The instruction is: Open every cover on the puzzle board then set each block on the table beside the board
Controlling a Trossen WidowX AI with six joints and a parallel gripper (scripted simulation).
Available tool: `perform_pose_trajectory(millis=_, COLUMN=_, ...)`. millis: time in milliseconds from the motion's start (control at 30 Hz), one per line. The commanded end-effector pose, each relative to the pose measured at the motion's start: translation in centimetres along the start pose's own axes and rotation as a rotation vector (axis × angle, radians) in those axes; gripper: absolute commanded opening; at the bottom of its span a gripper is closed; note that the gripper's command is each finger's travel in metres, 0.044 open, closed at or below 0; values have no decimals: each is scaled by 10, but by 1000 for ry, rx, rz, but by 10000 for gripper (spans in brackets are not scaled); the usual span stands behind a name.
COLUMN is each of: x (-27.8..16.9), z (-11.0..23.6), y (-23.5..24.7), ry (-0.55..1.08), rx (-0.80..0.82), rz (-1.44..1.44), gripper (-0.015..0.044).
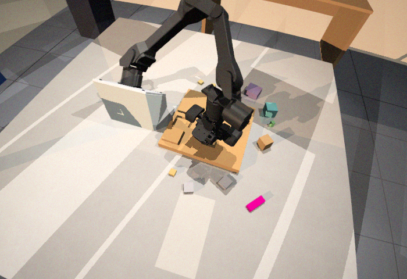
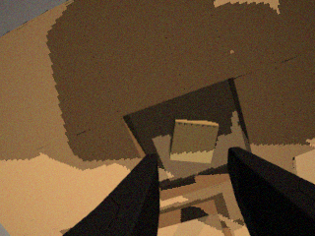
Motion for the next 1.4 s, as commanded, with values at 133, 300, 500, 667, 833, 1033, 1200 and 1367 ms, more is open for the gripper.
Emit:
perform_pose_trajectory(millis=133, x=-1, z=-10, y=-2, ry=5, rx=-7, rz=-7, gripper=144)
perform_pose_trajectory(millis=300, x=-1, z=-11, y=-2, ry=5, rx=-7, rz=-7, gripper=144)
perform_pose_trajectory(millis=500, x=-1, z=-12, y=-2, ry=5, rx=-7, rz=-7, gripper=144)
perform_pose_trajectory(millis=667, x=-1, z=-16, y=-2, ry=6, rx=-7, rz=-7, gripper=144)
perform_pose_trajectory(millis=833, x=-1, z=-21, y=-2, ry=6, rx=-7, rz=-7, gripper=144)
perform_pose_trajectory(millis=1033, x=0, z=-19, y=-1, ry=1, rx=-4, rz=-1, gripper=137)
perform_pose_trajectory(millis=1200, x=0, z=-19, y=-1, ry=1, rx=-4, rz=-1, gripper=104)
perform_pose_trajectory(millis=1367, x=0, z=-19, y=-1, ry=1, rx=-4, rz=-1, gripper=80)
Point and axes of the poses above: the point midway between the two fingers, 35 mm back from their tips, its own z axis back along the fingers, its own y axis across the jaws, x = y × z, the point moved 5 cm from there along z, back along the fingers, and after that the axes turned 1 degree about z, right-handed, at the moved point
